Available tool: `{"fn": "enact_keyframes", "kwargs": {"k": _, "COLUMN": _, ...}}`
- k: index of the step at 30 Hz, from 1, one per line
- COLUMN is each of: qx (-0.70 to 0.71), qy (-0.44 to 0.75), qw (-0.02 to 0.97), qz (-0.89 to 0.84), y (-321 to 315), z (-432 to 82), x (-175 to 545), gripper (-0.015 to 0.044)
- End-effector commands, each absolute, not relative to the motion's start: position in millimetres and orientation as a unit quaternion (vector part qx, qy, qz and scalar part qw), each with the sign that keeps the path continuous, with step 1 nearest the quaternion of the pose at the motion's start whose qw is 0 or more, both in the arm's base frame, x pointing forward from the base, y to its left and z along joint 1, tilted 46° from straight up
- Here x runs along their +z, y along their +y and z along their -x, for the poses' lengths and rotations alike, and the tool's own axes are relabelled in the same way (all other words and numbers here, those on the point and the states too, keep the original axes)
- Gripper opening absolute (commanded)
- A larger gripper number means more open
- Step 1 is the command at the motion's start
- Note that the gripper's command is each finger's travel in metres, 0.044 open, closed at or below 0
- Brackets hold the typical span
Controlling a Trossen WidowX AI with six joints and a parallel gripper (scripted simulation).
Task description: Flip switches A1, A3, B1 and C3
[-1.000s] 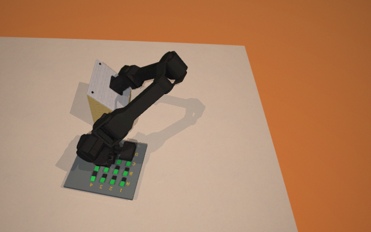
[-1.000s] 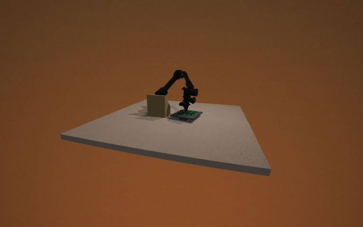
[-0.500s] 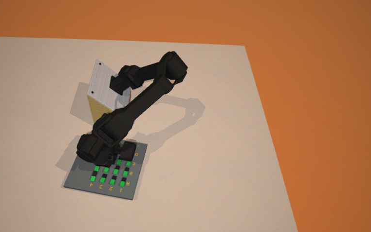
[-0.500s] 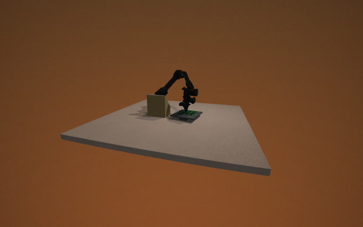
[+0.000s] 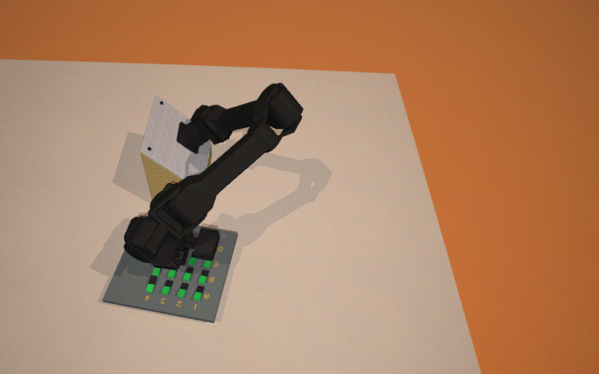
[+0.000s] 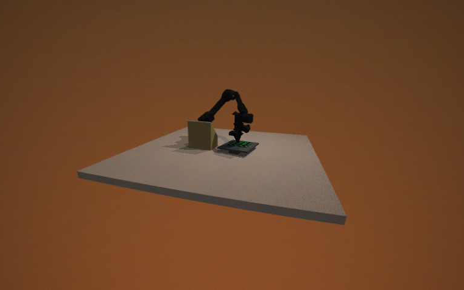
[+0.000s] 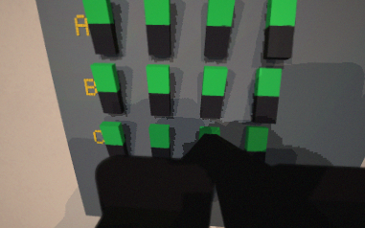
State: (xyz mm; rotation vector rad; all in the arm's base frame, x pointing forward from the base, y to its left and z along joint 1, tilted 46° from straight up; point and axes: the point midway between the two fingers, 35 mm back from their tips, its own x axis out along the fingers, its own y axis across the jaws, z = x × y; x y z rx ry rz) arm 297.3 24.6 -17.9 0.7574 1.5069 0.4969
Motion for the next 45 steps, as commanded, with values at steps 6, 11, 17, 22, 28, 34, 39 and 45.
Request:
{"fn": "enact_keyframes", "kwargs": {"k": 6, "qx": 0.217, "qy": 0.66, "qw": 0.637, "qz": -0.334, "y": 25.8, "z": -297.4, "x": -18.8, "gripper": 0.0}}
{"fn": "enact_keyframes", "kwargs": {"k": 11, "qx": 0.217, "qy": 0.66, "qw": 0.637, "qz": -0.334, "y": 26.3, "z": -297.5, "x": -19.3, "gripper": 0.0}}
{"fn": "enact_keyframes", "kwargs": {"k": 17, "qx": 0.217, "qy": 0.66, "qw": 0.637, "qz": -0.334, "y": 26.9, "z": -297.5, "x": -19.8, "gripper": 0.0}}
{"fn": "enact_keyframes", "kwargs": {"k": 22, "qx": 0.217, "qy": 0.66, "qw": 0.637, "qz": -0.334, "y": 27.4, "z": -297.6, "x": -20.3, "gripper": 0.0}}
{"fn": "enact_keyframes", "kwargs": {"k": 28, "qx": 0.217, "qy": 0.66, "qw": 0.637, "qz": -0.334, "y": 27.9, "z": -297.6, "x": -20.9, "gripper": 0.0}}
{"fn": "enact_keyframes", "kwargs": {"k": 34, "qx": 0.212, "qy": 0.653, "qw": 0.645, "qz": -0.335, "y": -11.6, "z": -294.7, "x": 16.6, "gripper": 0.0}}
{"fn": "enact_keyframes", "kwargs": {"k": 39, "qx": 0.212, "qy": 0.652, "qw": 0.646, "qz": -0.336, "y": -18.1, "z": -294.6, "x": 26.3, "gripper": 0.0}}
{"fn": "enact_keyframes", "kwargs": {"k": 45, "qx": 0.212, "qy": 0.652, "qw": 0.646, "qz": -0.336, "y": -13.4, "z": -306.0, "x": 40.6, "gripper": 0.0}}
